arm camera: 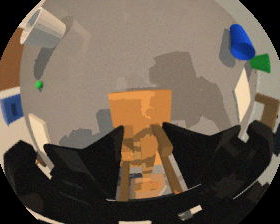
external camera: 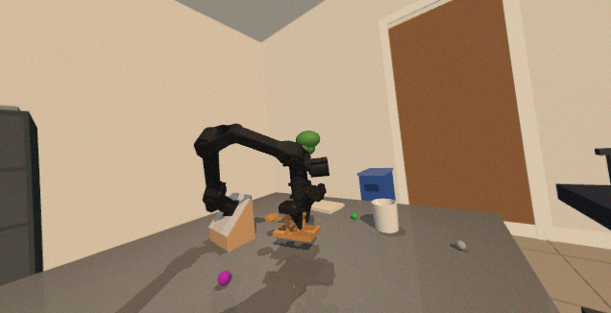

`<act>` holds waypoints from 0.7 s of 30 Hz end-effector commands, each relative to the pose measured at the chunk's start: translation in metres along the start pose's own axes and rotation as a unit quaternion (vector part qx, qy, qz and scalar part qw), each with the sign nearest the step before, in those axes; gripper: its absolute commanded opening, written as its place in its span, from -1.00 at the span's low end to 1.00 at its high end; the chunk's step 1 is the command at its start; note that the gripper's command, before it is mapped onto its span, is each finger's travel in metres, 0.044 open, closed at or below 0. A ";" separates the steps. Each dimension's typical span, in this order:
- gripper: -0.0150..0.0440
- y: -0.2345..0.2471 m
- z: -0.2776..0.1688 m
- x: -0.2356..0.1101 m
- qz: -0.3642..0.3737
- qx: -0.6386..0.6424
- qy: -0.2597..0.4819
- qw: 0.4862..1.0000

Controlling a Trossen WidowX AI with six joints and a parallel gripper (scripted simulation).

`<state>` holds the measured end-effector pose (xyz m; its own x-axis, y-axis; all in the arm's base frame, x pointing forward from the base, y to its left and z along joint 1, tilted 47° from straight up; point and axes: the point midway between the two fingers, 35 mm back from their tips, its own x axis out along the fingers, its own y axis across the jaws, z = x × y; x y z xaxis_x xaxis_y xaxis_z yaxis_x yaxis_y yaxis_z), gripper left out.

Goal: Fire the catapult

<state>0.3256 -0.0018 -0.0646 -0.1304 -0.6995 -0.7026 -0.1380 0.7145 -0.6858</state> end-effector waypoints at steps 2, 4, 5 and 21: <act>-0.49 0.045 -0.002 -0.004 0.003 -0.071 -0.008 0.997; -0.49 0.065 -0.006 -0.003 0.001 -0.104 -0.007 0.995; -0.49 0.076 -0.009 -0.002 0.000 -0.120 -0.006 0.993; -0.49 0.129 -0.023 0.008 -0.007 -0.188 -0.002 0.982</act>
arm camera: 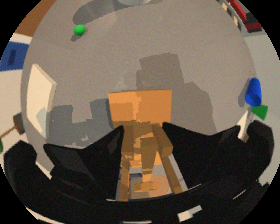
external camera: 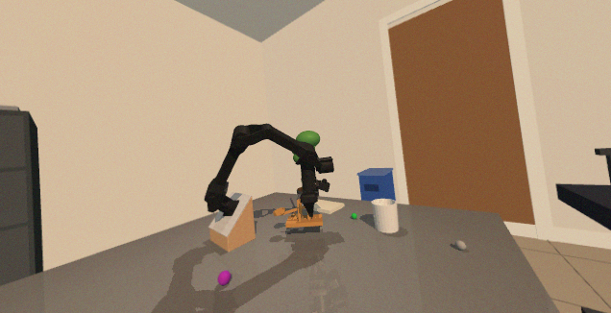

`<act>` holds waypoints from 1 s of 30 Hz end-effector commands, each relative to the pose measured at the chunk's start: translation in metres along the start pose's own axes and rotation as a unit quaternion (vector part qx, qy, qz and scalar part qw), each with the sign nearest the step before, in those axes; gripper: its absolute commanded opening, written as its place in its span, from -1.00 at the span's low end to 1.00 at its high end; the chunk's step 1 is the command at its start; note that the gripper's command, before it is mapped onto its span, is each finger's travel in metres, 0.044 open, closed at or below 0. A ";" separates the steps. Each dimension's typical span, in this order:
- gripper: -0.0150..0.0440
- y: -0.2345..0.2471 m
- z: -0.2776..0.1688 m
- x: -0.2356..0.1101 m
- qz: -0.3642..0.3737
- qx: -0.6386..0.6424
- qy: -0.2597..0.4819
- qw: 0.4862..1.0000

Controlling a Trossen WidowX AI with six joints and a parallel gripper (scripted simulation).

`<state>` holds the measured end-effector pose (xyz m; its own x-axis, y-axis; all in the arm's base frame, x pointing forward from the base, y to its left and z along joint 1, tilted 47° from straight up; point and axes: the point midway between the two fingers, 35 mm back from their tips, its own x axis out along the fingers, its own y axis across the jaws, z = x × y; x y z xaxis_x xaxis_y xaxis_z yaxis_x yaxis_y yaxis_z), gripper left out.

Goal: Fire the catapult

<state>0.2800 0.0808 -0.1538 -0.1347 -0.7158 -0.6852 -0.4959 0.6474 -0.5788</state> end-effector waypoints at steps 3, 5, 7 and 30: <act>-0.49 0.001 0.005 0.002 0.002 0.001 -0.009 1.000; -0.49 0.001 0.005 0.005 0.002 0.001 -0.009 1.000; -0.49 0.001 0.005 0.009 0.002 0.001 -0.009 1.000; -0.49 0.000 0.004 0.039 0.004 0.004 -0.004 1.000</act>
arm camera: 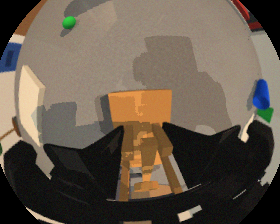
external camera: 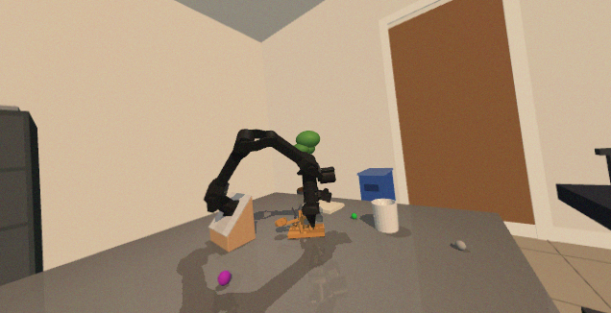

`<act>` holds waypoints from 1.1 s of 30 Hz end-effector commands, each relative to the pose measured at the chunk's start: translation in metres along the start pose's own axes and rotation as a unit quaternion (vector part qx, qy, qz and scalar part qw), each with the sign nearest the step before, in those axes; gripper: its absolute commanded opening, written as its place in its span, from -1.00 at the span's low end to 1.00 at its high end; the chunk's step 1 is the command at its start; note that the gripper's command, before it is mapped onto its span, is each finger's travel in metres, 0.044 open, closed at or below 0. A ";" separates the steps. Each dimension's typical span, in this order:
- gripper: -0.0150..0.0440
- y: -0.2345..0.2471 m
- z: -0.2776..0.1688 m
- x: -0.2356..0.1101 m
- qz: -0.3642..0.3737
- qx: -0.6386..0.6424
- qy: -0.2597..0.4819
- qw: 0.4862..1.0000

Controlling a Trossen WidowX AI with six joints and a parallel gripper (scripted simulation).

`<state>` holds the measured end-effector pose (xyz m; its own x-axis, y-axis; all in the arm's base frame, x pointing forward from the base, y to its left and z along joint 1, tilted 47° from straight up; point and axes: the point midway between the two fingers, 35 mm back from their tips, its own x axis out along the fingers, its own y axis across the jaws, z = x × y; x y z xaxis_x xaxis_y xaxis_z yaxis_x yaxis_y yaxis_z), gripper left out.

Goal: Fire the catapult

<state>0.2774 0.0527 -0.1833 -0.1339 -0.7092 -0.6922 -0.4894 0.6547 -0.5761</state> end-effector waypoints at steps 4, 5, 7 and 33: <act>-0.31 0.000 0.001 -0.002 0.000 0.001 -0.001 1.000; -0.22 0.000 0.001 -0.002 0.000 0.001 -0.001 1.000; -0.05 0.000 0.001 -0.002 0.000 0.001 -0.001 1.000; 1.00 0.002 -0.003 -0.098 -0.001 -0.004 -0.006 1.000</act>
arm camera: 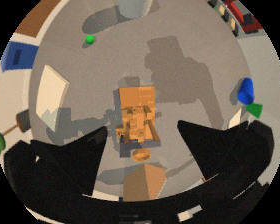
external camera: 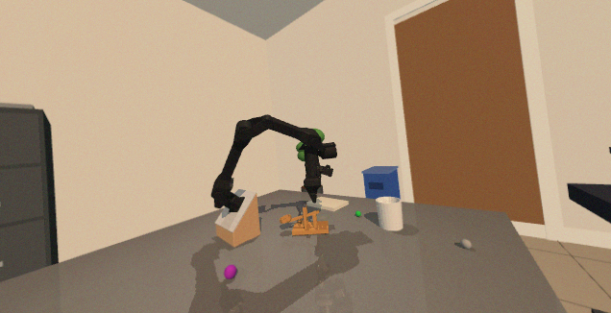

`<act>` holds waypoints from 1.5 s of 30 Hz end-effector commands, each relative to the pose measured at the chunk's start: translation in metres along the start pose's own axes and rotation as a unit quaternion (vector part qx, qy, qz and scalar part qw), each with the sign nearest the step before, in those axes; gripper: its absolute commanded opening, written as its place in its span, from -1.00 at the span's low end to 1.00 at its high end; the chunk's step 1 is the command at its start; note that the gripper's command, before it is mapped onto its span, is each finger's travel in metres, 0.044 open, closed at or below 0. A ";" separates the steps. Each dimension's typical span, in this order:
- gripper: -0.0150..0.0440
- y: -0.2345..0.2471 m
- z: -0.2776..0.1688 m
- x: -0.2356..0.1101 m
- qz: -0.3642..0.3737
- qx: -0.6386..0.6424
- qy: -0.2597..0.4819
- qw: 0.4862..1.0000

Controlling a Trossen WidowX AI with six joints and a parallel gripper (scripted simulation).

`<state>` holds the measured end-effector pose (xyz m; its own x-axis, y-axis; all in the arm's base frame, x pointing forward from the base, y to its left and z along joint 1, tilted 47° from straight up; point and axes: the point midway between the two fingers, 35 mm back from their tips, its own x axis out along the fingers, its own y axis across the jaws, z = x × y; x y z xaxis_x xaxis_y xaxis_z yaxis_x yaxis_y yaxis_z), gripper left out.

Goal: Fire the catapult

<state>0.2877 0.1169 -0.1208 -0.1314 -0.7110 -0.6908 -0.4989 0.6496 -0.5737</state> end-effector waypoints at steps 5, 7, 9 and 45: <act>1.00 0.001 -0.001 0.037 0.000 0.001 -0.005 1.000; 1.00 0.001 -0.001 0.040 0.000 0.001 -0.005 1.000; 1.00 0.001 -0.001 0.040 0.000 0.001 -0.005 1.000; 1.00 0.000 -0.001 0.093 -0.001 0.002 -0.005 1.000</act>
<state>0.2769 0.0527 -0.1834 -0.1229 -0.7063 -0.6972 -0.4887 0.6545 -0.5769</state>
